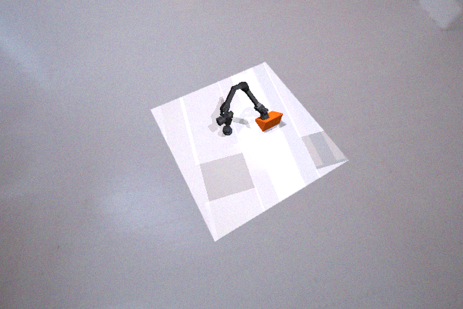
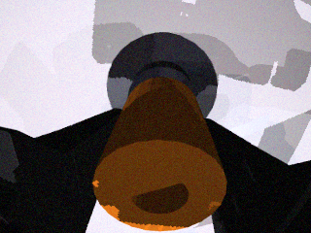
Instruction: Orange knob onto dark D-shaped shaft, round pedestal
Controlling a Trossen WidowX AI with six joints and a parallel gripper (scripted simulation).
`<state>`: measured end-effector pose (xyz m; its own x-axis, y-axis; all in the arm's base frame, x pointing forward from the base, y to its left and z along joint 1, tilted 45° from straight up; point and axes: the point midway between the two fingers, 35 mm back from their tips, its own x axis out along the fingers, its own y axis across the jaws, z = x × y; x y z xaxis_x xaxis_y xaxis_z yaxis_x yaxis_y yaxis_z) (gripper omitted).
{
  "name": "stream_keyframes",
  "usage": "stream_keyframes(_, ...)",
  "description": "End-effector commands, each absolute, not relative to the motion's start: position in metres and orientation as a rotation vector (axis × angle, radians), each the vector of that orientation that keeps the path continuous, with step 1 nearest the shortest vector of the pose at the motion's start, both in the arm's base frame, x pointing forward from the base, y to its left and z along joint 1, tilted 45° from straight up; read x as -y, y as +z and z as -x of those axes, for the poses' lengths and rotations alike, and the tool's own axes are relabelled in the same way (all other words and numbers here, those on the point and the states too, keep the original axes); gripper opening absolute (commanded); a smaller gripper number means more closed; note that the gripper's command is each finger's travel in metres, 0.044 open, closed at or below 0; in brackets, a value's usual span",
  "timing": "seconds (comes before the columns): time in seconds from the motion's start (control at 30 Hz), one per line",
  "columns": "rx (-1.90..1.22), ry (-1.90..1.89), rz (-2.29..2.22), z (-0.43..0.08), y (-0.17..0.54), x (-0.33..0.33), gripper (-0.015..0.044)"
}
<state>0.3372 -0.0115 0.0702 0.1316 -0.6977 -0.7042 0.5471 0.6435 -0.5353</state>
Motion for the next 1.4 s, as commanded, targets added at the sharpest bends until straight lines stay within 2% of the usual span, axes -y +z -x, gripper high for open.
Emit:
stream_keyframes(0.0, -1.114, -0.911, 0.155, -0.3370, 0.0696, 0.0117, 0.0000)
stream_keyframes(0.8, -1.114, -0.911, 0.155, -0.3376, 0.0717, 0.0097, 0.0000)
stream_keyframes(1.03, -1.017, -1.016, -0.009, -0.3373, 0.0711, 0.0108, 0.0000)
stream_keyframes(1.37, -1.012, -1.021, -0.017, -0.3377, 0.0684, 0.0122, 0.0000)
